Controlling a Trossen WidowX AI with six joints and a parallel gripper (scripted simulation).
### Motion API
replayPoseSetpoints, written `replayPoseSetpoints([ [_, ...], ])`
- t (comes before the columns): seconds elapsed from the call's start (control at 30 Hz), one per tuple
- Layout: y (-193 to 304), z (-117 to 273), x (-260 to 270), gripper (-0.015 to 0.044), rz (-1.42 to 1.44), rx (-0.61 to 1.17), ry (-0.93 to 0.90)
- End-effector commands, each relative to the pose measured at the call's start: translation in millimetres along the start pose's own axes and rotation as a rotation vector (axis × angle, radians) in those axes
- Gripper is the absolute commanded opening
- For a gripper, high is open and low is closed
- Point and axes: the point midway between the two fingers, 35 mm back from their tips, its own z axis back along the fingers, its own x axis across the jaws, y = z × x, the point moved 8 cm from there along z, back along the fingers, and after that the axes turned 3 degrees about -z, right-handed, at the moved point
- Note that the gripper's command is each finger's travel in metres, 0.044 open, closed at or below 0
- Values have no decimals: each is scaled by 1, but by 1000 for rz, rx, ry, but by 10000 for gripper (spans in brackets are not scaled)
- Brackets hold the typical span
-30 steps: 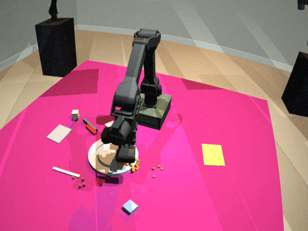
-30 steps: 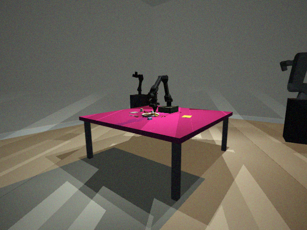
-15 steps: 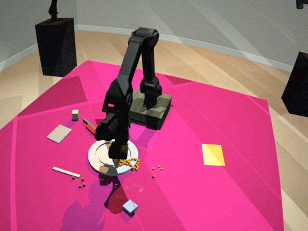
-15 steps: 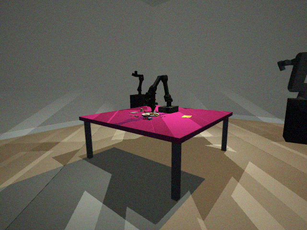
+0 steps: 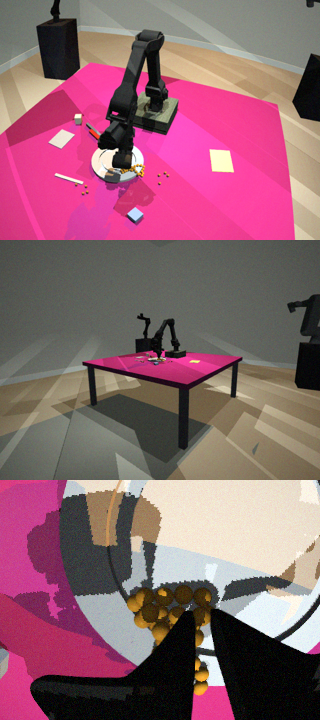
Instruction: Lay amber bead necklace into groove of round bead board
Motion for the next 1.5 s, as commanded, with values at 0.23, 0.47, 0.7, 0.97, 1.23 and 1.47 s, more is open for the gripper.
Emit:
replayPoseSetpoints([
  [0.23,1,-6,-4,0,6,9,20],
  [0.47,1,-6,-4,0,6,9,20],
  [0.7,1,-6,-4,0,6,9,20],
  [0.97,1,-6,-4,0,6,9,20],
  [1.23,1,-6,-4,0,6,9,20],
  [1.47,1,-6,-4,0,6,9,20],
])
